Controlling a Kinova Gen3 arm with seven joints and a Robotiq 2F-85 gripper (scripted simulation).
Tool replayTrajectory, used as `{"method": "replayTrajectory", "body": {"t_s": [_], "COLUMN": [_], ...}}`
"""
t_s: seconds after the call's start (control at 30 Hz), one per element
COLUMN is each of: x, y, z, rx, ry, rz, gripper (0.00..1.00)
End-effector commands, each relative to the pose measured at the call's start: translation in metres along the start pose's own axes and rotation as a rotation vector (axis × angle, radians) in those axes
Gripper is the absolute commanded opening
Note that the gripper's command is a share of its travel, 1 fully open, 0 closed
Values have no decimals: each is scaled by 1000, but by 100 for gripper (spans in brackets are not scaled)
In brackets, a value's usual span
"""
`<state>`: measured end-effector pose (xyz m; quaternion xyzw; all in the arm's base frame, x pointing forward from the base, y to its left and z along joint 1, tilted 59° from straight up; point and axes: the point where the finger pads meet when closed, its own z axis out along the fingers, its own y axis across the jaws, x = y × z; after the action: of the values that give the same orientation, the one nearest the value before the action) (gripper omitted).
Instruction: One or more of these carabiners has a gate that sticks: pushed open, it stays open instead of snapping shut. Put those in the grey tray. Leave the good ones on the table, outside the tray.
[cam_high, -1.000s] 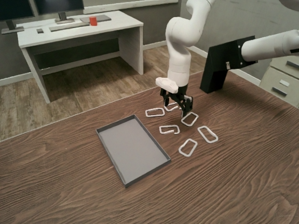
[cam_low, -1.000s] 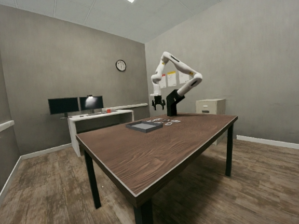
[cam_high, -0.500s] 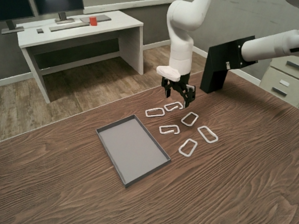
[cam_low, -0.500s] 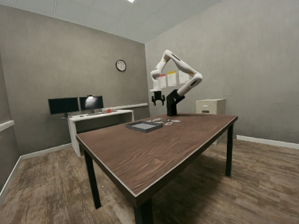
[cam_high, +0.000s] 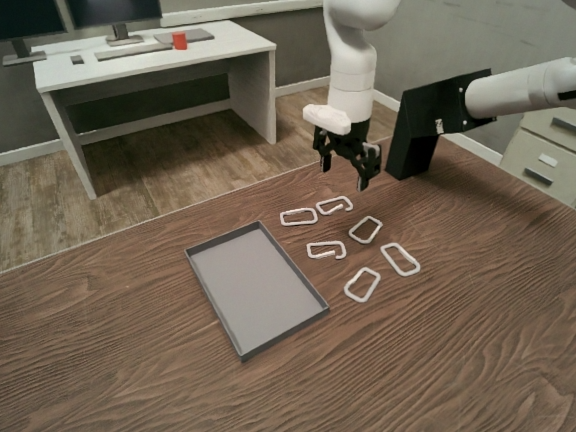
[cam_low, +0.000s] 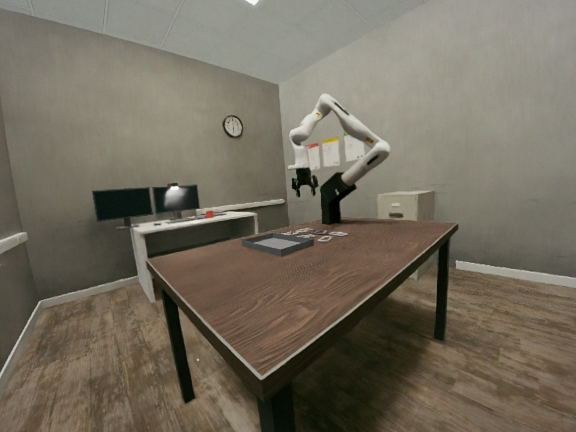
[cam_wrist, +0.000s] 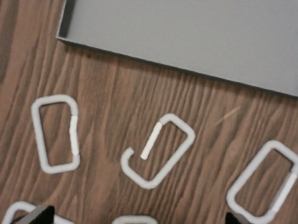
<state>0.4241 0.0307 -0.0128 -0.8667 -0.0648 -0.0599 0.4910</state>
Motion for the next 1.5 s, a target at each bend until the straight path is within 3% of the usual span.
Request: {"method": "replayTrajectory", "body": {"t_s": [0.0, 0.3, 0.33, 0.87, 0.9, 1.43, 1.47], "x": [3, 3, -3, -3, -3, -3, -41], "y": [8, 8, 11, 11, 11, 11, 32], "z": [-23, -23, -71, -71, -70, -70, -26], "rx": [-17, -17, -16, -16, -15, -15, -12], "ry": [25, 25, 22, 22, 41, 45, 45], "rz": [9, 9, 8, 8, 286, 341, 342], "gripper": [100, 100, 100, 100, 100, 100, 100]}}
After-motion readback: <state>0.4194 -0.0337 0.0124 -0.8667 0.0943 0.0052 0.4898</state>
